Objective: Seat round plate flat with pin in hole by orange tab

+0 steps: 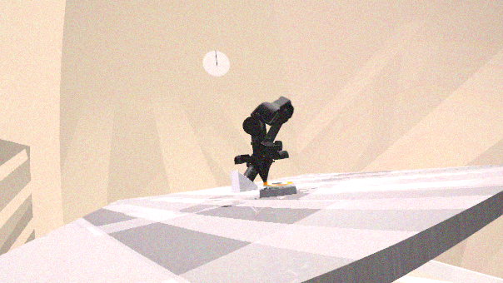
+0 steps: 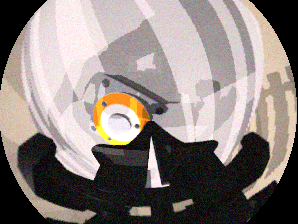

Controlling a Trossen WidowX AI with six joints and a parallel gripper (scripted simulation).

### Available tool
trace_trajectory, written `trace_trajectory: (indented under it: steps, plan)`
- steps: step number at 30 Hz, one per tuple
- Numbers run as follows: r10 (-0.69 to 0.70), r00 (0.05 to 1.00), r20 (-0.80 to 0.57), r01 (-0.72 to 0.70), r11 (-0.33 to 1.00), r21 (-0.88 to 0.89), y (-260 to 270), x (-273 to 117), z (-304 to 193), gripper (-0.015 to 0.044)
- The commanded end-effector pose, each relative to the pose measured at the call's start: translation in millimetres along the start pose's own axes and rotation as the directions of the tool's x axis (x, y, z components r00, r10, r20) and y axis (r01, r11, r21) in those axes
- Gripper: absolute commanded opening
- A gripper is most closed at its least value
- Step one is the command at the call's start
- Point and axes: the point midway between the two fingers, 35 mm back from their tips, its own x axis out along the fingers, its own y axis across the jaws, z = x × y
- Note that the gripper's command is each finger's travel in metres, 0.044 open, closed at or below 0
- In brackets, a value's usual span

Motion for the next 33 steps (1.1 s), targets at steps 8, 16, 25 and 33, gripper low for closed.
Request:
trace_trajectory:
  steps: [8, 16, 25, 33]
  plan:
    - [0.001, 1.000, -0.010, -0.001, 1.000, 0.001, -1, 1, -13, 0.0000]
    - [0.001, 1.000, -0.010, -0.001, 1.000, 0.001, -1, 1, -18, 0.0000]
    - [0.001, 1.000, -0.011, -0.001, 1.000, 0.001, 0, 2, -22, 0.0000]
    - [0.000, 1.000, -0.011, 0.000, 1.000, 0.002, 0, -11, -22, 0.0000]
